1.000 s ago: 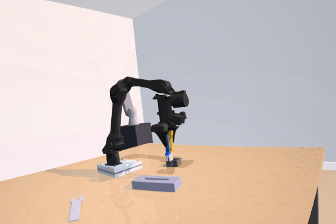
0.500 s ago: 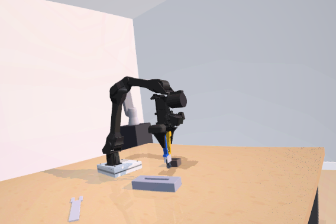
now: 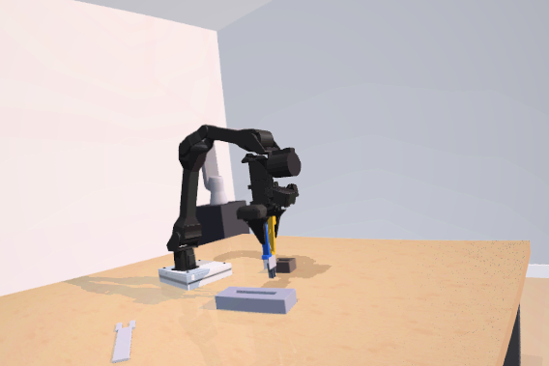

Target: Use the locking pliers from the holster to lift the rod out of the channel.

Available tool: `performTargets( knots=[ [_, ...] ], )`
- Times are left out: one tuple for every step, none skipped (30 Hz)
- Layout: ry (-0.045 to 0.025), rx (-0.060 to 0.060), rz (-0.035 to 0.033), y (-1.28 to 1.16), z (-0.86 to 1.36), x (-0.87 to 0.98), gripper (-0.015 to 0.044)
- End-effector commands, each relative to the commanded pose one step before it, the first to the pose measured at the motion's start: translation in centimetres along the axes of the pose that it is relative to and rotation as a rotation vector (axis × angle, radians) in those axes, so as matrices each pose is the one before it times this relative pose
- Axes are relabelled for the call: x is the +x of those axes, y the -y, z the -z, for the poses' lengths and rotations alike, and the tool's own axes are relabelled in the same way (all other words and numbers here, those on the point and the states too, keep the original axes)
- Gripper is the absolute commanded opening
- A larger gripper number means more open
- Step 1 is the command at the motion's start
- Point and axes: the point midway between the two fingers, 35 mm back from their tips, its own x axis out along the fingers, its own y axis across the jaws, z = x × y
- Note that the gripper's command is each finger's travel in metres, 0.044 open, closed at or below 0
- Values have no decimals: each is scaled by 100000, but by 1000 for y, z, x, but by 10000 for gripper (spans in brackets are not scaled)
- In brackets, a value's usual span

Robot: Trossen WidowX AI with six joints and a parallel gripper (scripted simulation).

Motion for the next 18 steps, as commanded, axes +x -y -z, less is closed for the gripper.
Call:
performTargets(
  knots=[
    [332, -395, 425, 908, -20, -152, 321],
    [-4, -31, 6, 169, 14, 0, 321],
    [-4, -31, 6, 169, 15, 0, 321],
    [-4, -31, 5, 169, 16, 0, 321],
    [-4, -31, 5, 169, 17, 0, 321],
    [-4, -31, 5, 169, 18, 0, 321],
    [-4, -31, 5, 169, 19, 0, 321],
    [-4, -31, 4, 169, 20, 0, 321],
    [-4, -31, 4, 169, 20, 0, 321],
    [-4, -31, 4, 169, 21, 0, 321],
    [-4, -31, 4, 169, 22, 0, 321],
    [-4, -31, 4, 169, 23, 0, 321],
    [-4, -31, 3, 169, 24, 0, 321],
    [-4, -31, 3, 169, 25, 0, 321],
    [-4, -31, 3, 169, 26, 0, 321],
    [-4, -31, 3, 169, 27, 0, 321],
    [-4, -31, 3, 169, 28, 0, 321],
    [-4, -31, 2, 169, 29, 0, 321]
  ],
)
